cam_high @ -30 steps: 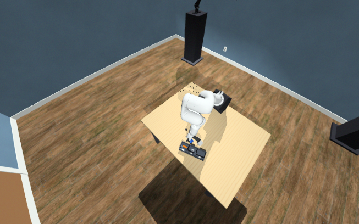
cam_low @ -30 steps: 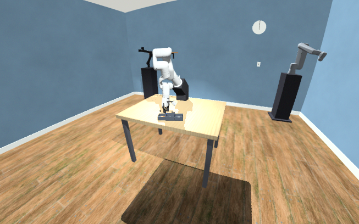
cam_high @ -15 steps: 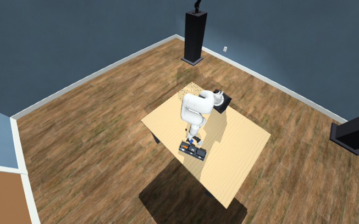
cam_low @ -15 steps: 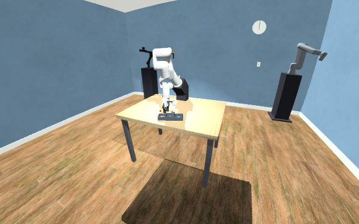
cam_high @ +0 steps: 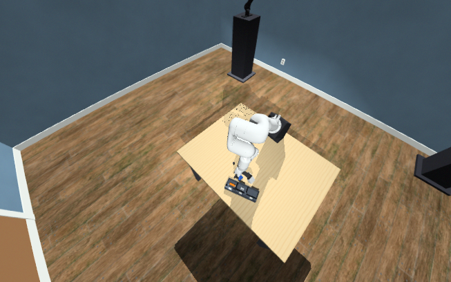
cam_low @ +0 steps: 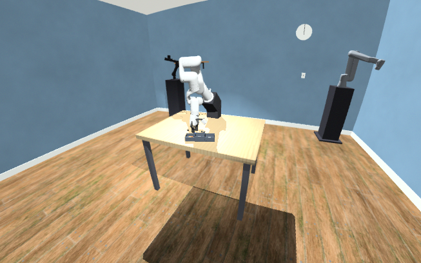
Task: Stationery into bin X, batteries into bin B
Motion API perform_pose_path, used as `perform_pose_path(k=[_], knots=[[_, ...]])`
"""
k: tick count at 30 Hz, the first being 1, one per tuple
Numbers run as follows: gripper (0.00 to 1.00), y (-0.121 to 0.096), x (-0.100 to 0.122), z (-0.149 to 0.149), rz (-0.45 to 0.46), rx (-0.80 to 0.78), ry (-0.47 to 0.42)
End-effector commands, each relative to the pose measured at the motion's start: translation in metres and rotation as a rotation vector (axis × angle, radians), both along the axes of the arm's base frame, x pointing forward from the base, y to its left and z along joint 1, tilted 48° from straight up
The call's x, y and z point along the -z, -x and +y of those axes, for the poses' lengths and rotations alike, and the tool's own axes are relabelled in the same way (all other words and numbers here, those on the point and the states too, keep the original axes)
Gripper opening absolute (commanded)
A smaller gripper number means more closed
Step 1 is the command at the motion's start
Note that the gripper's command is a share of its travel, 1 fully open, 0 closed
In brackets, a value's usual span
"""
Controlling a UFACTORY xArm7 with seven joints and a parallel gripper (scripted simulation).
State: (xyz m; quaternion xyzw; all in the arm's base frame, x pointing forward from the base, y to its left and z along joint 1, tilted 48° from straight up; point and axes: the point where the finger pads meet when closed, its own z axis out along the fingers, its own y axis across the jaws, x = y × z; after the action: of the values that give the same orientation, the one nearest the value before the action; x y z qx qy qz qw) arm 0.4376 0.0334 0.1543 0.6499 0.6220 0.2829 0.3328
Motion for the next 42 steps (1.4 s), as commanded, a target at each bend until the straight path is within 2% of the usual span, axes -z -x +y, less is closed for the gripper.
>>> perform_pose_path(k=[1, 42], knots=[[0.56, 0.0273, -0.0362, 0.0168, 0.062, 0.003, -0.033], [0.56, 0.0219, -0.0372, 0.0244, 0.062, 0.003, -0.033]])
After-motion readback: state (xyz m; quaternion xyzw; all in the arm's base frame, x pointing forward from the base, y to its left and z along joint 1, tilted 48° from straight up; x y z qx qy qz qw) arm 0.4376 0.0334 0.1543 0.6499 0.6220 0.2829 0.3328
